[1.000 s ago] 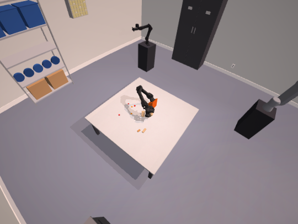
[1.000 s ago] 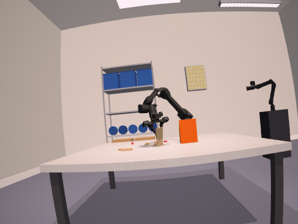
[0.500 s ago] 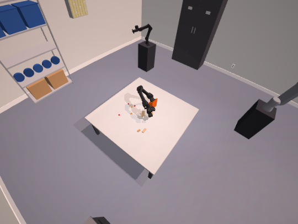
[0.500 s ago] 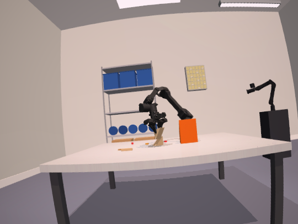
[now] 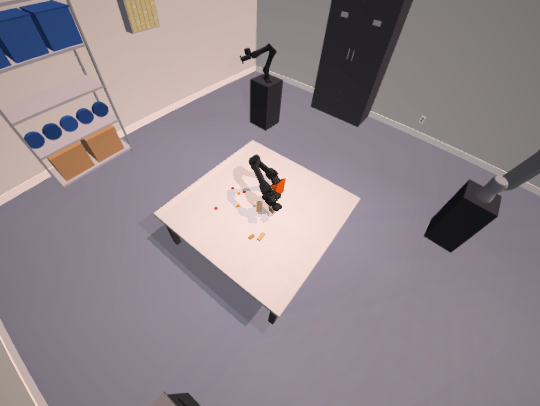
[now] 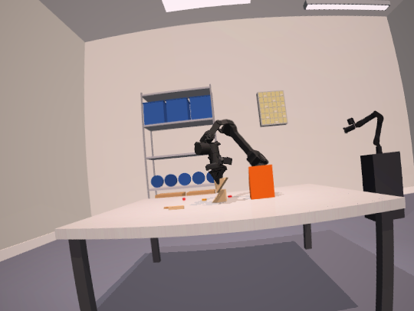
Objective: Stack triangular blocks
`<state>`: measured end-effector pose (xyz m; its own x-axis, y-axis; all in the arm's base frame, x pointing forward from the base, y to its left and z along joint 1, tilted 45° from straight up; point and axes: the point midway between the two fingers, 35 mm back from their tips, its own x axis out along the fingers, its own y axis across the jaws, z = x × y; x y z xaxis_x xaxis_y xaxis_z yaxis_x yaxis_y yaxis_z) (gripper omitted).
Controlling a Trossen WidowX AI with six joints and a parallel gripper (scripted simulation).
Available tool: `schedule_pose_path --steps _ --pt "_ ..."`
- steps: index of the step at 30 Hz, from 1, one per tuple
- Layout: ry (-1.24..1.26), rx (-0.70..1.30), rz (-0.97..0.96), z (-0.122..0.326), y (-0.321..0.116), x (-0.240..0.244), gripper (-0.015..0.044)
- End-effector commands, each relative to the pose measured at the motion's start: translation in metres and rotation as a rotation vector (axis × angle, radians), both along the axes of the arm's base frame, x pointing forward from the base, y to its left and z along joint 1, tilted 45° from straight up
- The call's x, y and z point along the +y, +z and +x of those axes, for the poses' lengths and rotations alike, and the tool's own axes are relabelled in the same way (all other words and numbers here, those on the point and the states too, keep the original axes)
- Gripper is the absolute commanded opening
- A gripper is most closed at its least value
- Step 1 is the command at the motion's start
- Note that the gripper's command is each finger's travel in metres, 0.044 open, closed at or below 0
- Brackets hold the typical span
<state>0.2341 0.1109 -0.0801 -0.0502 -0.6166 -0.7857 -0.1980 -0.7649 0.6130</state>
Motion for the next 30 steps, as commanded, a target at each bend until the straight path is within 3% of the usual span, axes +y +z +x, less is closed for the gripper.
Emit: schedule_pose_path --steps 1,21,30 --pt "0.125 0.069 -0.011 0.0021 0.0007 0.0032 0.0" --pt "0.685 0.461 -0.091 0.0029 0.0022 0.009 0.0" --pt "0.703 0.475 -0.095 0.0048 0.0046 0.0092 0.0"
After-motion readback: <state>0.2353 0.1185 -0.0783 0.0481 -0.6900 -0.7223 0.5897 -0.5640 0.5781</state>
